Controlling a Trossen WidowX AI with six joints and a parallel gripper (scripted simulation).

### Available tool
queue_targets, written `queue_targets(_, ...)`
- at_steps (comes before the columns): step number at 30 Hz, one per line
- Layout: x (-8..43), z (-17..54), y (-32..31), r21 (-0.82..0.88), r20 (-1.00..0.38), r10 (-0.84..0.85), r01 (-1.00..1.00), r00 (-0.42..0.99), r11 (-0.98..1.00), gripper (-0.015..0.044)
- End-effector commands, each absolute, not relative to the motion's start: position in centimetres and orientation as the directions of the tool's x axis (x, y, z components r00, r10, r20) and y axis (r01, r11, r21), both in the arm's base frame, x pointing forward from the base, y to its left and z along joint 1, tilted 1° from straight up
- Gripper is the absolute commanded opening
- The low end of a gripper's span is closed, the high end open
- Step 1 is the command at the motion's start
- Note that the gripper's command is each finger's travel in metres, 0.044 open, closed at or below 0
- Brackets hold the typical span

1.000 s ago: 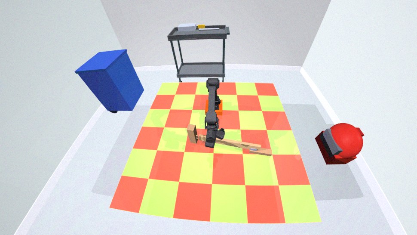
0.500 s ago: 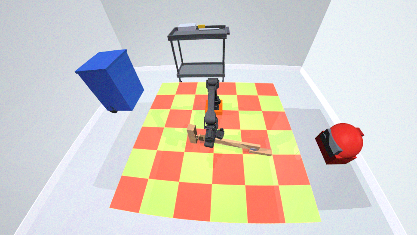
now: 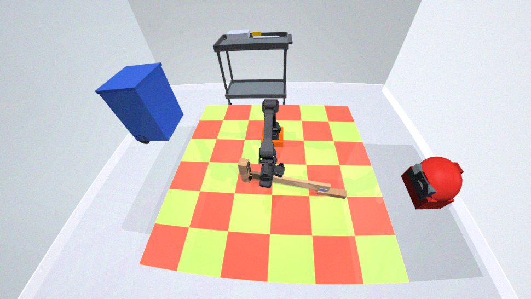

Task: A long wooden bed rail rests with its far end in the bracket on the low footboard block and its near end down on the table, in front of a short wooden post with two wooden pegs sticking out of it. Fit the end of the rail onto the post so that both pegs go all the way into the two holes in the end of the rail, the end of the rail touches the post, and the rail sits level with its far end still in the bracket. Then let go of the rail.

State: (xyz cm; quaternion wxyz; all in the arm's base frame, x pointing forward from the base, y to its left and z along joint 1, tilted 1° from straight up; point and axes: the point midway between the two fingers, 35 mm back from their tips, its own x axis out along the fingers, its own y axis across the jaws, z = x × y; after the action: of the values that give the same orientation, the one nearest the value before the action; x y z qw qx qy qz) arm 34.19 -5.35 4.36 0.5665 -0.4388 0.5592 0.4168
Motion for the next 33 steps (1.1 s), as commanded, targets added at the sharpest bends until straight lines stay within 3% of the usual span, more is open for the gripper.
queue_targets(1, 34.19, 4.56, -5.56, -0.037, -0.999, -0.021, -0.964, 0.033, 0.264, 0.0000)
queue_targets(33, 33.95, 4.72, -6.25, -0.037, -0.999, -0.022, -0.964, 0.033, 0.264, 0.0000)
